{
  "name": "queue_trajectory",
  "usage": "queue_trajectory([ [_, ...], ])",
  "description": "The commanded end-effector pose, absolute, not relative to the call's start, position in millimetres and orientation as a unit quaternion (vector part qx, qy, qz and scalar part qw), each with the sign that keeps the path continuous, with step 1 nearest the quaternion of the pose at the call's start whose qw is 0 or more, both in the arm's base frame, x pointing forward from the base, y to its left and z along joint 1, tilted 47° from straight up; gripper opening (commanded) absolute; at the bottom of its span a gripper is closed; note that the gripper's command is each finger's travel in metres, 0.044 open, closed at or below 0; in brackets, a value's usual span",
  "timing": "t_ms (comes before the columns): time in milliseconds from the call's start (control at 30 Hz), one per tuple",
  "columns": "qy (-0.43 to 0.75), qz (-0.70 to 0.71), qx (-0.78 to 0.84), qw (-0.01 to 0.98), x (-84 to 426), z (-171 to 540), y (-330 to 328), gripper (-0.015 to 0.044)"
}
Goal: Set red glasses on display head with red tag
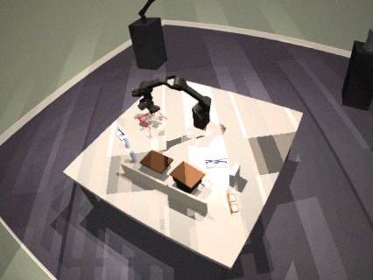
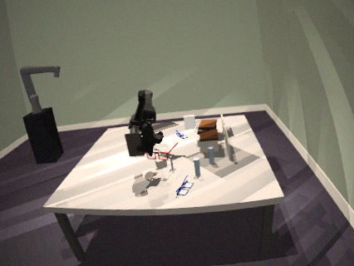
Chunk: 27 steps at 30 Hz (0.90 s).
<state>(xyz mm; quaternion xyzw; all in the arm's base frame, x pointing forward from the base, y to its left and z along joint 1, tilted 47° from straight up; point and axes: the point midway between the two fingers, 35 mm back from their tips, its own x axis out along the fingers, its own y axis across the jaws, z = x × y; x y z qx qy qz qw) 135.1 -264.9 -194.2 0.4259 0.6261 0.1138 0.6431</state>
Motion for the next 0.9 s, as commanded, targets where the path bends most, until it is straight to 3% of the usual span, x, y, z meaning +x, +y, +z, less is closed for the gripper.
queue_trajectory([
  [0,0.631,0.111,0.425,0.639,136.9,-187.7,-266.7,0.0],
  [867,0.665,-0.086,0.46,0.582,207.2,-68.5,-269.5,0.0],
])
